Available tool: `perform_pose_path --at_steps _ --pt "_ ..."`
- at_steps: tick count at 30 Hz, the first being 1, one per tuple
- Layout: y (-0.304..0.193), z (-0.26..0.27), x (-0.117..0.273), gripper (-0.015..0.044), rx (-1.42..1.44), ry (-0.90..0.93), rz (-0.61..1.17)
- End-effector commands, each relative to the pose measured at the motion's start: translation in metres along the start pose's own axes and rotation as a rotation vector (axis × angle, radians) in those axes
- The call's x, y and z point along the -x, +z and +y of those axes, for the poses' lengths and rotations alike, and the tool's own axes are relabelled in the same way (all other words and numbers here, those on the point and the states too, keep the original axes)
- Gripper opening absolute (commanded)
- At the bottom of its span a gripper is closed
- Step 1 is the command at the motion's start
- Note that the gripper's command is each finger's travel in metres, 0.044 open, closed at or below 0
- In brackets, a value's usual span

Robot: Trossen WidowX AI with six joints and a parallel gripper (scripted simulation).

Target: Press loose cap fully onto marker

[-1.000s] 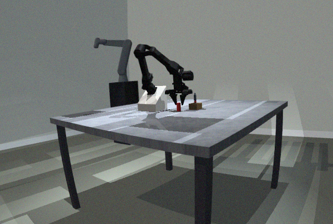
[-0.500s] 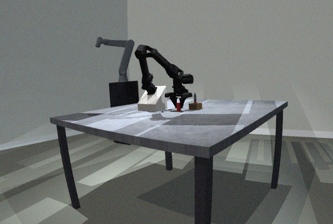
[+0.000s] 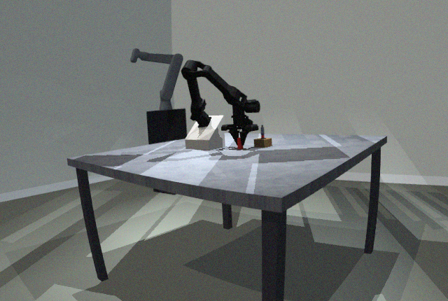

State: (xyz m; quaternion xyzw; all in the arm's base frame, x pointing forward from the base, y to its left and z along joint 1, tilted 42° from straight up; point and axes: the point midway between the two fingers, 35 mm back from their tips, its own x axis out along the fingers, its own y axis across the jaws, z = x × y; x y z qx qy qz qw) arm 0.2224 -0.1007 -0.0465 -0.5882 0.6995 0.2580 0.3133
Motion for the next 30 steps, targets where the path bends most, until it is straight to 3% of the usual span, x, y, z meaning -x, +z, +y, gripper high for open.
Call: perform_pose_path --at_steps 1,30 --pt "0.0 -0.003 0.008 0.0 -0.007 -0.006 -0.001" --pt "0.009 -0.011 0.066 0.0 -0.007 -0.007 -0.005"
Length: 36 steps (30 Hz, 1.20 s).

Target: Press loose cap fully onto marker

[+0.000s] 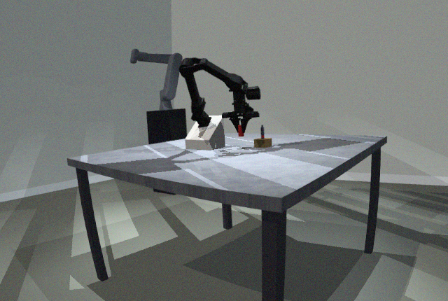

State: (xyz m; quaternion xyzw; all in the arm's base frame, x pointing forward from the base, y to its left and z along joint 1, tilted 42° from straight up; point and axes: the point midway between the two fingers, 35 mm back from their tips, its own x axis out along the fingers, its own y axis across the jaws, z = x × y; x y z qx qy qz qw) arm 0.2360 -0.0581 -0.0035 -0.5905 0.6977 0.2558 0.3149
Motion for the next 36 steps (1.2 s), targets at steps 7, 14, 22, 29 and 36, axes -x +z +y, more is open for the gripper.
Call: perform_pose_path --at_steps 7,14,22,29,36 --pt "0.017 -0.017 0.013 0.0 -0.004 -0.001 -0.009" --pt "0.03 -0.027 0.023 0.0 -0.004 -0.001 -0.011" --pt "0.045 -0.038 0.033 0.0 -0.005 -0.002 -0.013" --pt "0.059 -0.045 0.042 0.0 -0.012 -0.004 -0.014" --pt "0.073 -0.052 0.05 0.0 -0.015 -0.004 -0.013"
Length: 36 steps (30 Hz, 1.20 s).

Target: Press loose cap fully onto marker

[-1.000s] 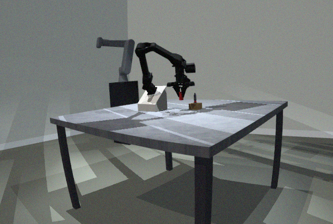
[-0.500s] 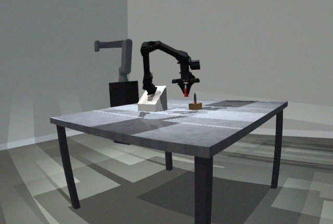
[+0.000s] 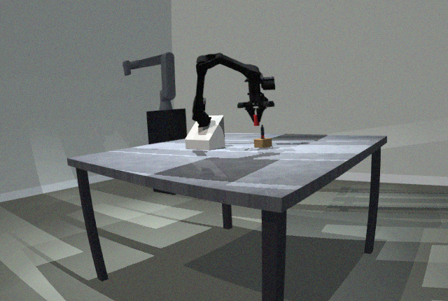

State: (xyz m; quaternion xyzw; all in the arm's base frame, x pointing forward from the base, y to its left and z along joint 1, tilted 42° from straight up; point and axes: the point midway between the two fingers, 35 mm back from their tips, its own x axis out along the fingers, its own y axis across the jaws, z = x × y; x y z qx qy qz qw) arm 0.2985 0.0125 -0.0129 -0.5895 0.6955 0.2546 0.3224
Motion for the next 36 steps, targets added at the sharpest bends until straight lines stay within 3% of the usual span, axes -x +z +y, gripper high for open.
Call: perform_pose_path --at_steps 1,15,36 --pt "0.009 -0.003 0.005 0.0 -0.004 0.002 -0.002" --pt "0.033 -0.011 0.019 0.0 0.002 0.004 0.001" --pt "0.034 -0.012 -0.008 0.0 0.002 0.003 0.001"
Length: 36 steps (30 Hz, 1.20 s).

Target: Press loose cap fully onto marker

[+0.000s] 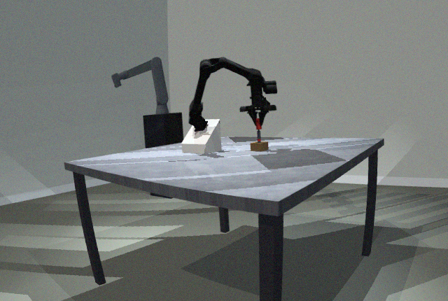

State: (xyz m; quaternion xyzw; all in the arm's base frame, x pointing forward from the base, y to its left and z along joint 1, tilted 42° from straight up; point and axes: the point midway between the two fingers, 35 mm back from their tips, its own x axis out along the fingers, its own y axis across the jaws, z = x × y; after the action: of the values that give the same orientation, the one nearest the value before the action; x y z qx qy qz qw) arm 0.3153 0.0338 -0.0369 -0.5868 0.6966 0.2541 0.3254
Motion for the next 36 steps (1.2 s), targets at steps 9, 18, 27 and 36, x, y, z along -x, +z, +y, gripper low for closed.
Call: perform_pose_path --at_steps 9,18,27,36 --pt "-0.001 0.001 -0.02 0.0 0.009 0.0 0.006" --pt "-0.001 0.001 -0.035 0.0 0.008 0.0 0.007" --pt "-0.002 0.002 -0.04 0.0 0.008 0.0 0.008" --pt "-0.001 0.002 -0.04 0.0105 0.002 0.003 0.005"
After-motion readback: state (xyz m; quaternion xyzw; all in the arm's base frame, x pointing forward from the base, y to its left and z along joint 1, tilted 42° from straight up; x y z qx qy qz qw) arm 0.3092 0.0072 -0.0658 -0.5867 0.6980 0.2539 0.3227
